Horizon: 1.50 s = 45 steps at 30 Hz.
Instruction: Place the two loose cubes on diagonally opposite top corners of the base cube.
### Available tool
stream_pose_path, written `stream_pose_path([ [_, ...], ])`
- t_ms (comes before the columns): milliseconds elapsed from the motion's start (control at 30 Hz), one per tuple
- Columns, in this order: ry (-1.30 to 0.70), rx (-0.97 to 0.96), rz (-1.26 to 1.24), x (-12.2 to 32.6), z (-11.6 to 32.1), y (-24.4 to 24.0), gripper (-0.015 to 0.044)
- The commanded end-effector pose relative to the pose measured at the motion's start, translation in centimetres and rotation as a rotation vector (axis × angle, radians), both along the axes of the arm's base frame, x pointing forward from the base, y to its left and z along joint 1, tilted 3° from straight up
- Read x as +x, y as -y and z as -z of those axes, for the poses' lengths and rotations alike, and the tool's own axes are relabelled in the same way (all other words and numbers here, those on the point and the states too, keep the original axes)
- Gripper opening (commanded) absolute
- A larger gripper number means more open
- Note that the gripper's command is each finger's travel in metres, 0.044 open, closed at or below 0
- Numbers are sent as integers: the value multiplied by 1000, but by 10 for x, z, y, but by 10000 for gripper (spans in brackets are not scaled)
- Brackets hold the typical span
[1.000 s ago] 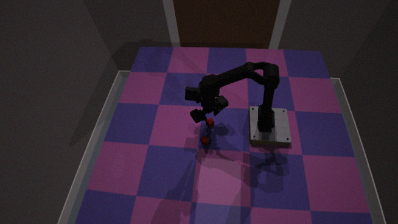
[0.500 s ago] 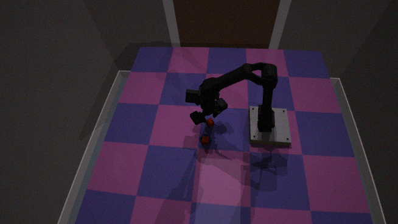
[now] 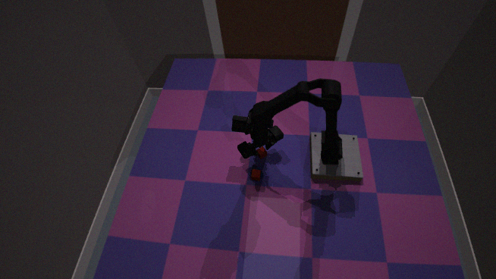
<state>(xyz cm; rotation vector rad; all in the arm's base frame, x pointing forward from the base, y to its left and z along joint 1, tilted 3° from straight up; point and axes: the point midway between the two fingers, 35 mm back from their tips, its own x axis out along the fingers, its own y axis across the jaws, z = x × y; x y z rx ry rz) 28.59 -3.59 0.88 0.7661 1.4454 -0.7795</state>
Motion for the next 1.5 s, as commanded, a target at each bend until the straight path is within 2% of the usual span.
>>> stream_pose_path([
  [0, -7, -4, 5, -3, 7, 1, 265],
  [200, -7, -4, 5, -3, 7, 1, 107],
  [400, -7, -4, 5, -1, 2, 1, 105],
  [1467, -7, -4, 5, 2, -99, 0, 105],
])
